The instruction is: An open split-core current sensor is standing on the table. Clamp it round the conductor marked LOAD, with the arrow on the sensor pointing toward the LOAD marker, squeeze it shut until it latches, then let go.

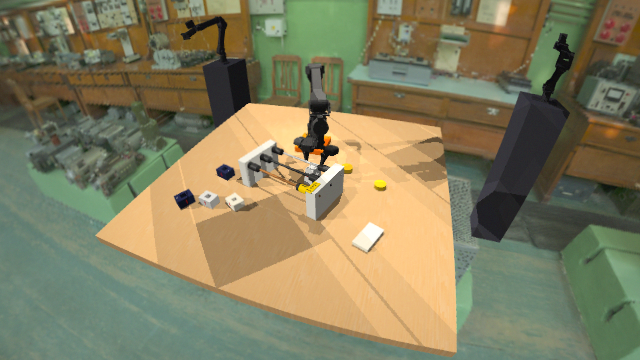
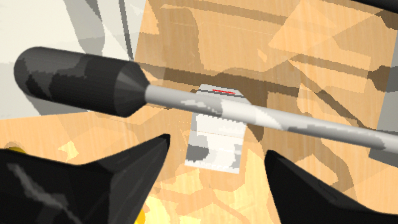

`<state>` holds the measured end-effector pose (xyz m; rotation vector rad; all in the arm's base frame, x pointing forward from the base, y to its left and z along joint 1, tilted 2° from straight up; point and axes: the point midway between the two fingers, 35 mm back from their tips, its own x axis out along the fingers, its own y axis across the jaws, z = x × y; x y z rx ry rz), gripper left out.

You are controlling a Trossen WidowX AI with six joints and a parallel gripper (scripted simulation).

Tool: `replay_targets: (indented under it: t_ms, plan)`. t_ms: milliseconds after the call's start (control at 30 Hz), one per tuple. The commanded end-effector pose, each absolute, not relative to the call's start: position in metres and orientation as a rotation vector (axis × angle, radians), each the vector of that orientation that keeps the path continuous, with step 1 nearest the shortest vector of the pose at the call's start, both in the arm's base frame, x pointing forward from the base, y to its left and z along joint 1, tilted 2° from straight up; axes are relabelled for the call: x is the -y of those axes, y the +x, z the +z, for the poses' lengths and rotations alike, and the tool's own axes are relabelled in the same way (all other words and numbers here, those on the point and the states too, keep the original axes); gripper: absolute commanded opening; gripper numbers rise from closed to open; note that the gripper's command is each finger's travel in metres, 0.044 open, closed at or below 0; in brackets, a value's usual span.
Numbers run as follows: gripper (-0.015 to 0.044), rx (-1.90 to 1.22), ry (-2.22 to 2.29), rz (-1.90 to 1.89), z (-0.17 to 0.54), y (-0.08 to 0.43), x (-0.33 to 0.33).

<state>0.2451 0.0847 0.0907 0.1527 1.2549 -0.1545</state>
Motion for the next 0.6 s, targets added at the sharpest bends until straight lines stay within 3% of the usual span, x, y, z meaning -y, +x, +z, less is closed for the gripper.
replay_targets:
  t_ms: [0,133,300,567]
  plan:
    - [0.0329,-1.262,0.148,-0.152,0.0814,0.2457,-0.0837]
    - [0.0329,-1.262,0.148,-0.152,0.0792,0.2461,-0.0834]
    - [0.0198,-1.256,0.152,-0.156,0.0837,0.2463,-0.0837]
    - [0.0145,-1.256,0.152,-0.156,0.0837,0.2463,-0.0837]
